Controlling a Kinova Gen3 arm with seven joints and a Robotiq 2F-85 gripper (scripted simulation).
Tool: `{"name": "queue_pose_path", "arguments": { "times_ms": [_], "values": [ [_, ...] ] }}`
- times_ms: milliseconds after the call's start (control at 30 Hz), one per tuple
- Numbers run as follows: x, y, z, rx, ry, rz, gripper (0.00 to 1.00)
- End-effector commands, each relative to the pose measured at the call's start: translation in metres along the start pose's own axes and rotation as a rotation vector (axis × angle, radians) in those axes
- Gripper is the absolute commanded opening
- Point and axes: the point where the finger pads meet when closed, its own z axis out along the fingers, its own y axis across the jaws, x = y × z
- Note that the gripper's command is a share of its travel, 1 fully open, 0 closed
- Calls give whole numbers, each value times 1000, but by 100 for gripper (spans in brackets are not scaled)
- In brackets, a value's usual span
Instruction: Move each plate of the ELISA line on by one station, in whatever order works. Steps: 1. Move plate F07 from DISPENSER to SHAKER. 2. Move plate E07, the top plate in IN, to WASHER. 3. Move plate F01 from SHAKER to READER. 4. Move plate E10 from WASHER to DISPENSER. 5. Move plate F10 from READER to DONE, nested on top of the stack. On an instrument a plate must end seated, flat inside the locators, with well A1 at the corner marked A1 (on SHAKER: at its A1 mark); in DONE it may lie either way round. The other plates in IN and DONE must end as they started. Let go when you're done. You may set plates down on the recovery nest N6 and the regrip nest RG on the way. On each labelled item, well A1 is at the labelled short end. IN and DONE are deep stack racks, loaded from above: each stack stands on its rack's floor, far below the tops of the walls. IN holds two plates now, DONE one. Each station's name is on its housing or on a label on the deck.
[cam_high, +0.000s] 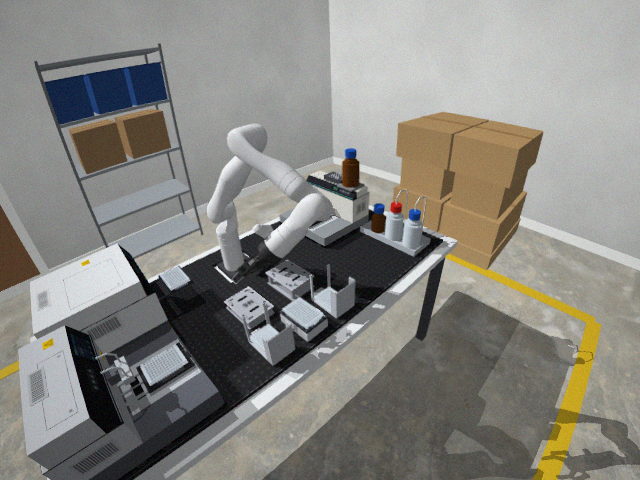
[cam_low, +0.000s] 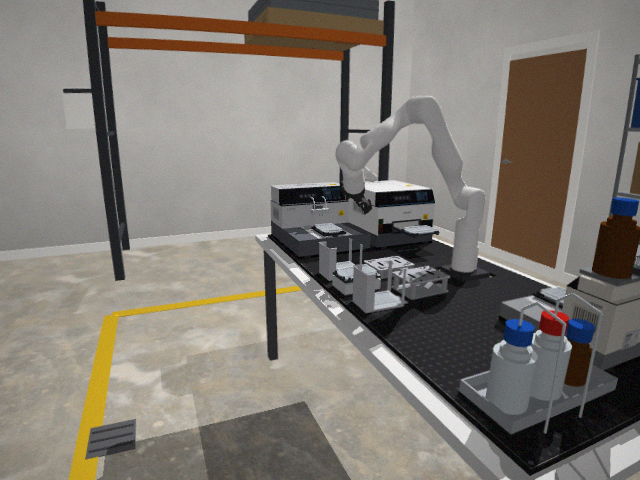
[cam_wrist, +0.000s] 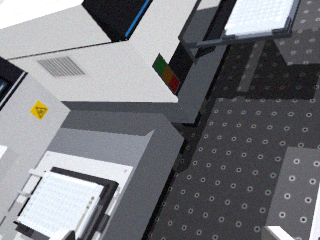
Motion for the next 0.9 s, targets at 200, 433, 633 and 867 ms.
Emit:
{"name": "queue_pose_path", "arguments": {
  "times_ms": [200, 433, 633, 867],
  "values": [
    [6, 20, -3, -55, -73, -6, 100],
    [9, 33, -4, -92, -120, -11, 100],
    [12, 45, -6, -123, -159, -15, 100],
    [17, 60, -8, -167, -213, -20, 100]
  ]
}}
